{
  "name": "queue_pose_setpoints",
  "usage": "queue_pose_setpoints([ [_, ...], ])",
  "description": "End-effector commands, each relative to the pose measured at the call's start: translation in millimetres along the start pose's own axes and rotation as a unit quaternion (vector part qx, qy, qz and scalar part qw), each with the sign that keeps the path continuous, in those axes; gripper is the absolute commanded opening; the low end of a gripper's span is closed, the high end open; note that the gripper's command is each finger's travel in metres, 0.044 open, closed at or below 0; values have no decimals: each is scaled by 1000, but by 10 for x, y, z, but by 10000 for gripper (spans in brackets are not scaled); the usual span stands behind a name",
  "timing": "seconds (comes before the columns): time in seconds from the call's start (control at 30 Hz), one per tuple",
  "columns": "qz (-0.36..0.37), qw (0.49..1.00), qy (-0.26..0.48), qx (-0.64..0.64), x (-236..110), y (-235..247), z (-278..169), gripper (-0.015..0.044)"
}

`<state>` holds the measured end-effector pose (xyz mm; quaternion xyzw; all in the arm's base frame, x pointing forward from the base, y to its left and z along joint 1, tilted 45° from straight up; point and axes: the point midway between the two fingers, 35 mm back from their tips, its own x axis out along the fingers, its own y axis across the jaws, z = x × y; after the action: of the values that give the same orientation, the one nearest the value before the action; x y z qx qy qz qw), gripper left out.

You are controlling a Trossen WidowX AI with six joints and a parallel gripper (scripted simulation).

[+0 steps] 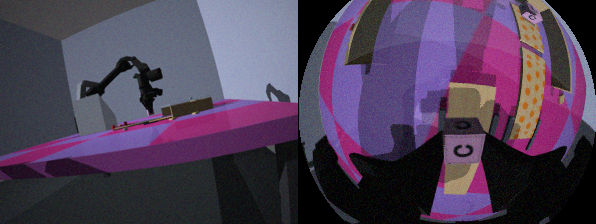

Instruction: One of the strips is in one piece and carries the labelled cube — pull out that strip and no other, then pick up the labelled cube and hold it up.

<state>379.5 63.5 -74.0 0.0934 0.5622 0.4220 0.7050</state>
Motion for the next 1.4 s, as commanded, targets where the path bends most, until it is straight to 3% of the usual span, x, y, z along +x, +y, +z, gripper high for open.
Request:
queue_pose_setpoints([
  [0.0, 0, 1000, 1, -1, -116, 94, -148, 0],
  [0.7, 1, 1000, 2, 0, -170, 380, -648, 0],
  [1.0, 1, 1000, 3, 0, -522, 377, -652, 0],
  [1.37, 1, 1000, 3, 0, -532, 378, -652, 0],
])
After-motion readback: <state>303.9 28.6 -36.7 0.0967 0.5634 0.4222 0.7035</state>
